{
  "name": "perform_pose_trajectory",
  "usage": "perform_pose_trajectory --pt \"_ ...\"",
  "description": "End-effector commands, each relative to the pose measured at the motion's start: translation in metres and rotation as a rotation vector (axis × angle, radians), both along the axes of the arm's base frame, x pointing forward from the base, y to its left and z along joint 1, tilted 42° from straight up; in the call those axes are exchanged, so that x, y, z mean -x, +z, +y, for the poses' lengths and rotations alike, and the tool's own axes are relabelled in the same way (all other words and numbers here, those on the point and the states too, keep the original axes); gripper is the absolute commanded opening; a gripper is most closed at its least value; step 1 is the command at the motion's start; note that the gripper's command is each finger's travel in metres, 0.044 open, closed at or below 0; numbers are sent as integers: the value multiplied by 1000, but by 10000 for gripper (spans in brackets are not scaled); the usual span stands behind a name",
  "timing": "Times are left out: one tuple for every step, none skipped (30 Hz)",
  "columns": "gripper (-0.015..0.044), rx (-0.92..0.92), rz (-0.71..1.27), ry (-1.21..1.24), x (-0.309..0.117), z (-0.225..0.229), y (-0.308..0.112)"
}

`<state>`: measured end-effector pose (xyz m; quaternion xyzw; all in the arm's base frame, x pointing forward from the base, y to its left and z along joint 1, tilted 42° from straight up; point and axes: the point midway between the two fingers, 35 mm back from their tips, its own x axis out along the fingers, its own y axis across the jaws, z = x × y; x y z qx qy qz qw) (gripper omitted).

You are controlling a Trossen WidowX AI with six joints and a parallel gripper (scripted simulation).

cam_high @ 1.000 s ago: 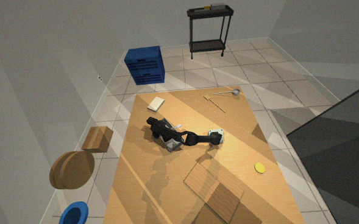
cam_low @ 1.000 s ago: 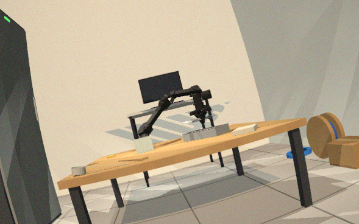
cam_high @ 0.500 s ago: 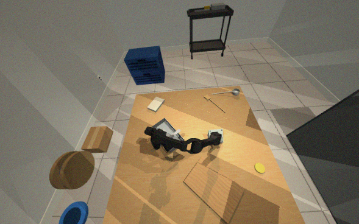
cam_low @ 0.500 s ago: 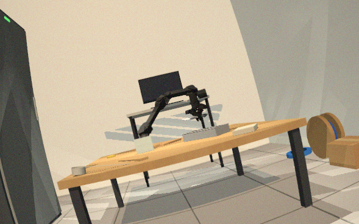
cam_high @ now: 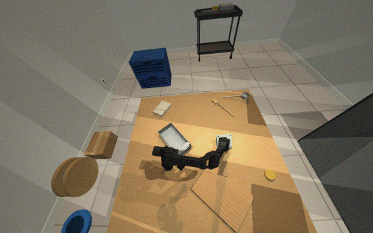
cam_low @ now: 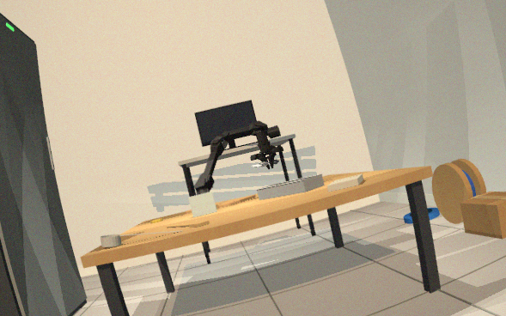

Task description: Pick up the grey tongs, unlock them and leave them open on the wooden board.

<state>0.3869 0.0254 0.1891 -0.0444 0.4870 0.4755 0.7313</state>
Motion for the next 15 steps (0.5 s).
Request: perform_pose_trajectory --pt "-150 -6 -39 36 12 13 18" --pt "-150 -6 -50 46 16 17 23" --pt "-150 -7 -61 57 19 20 27" --pt "-150 -7 -73 67 23 24 32" --pt "-150 -8 -84 77 26 28 37" --pt "-150 -8 -95 88 30 31 41" --pt "-150 -9 -106 98 34 35 46" --pt "-150 -10 -117 109 38 38 50" --pt "-150 -11 -129 119 42 42 55" --pt "-150 -12 -140 129 46 45 59" --pt "-150 -13 -151 140 50 48 63" --pt "-150 -14 -162 150 54 51 67" --pt "-150 -15 -174 161 59 55 71" --pt "-150 -16 -183 169 62 57 75" --pt "-150 -17 -188 174 65 59 77"
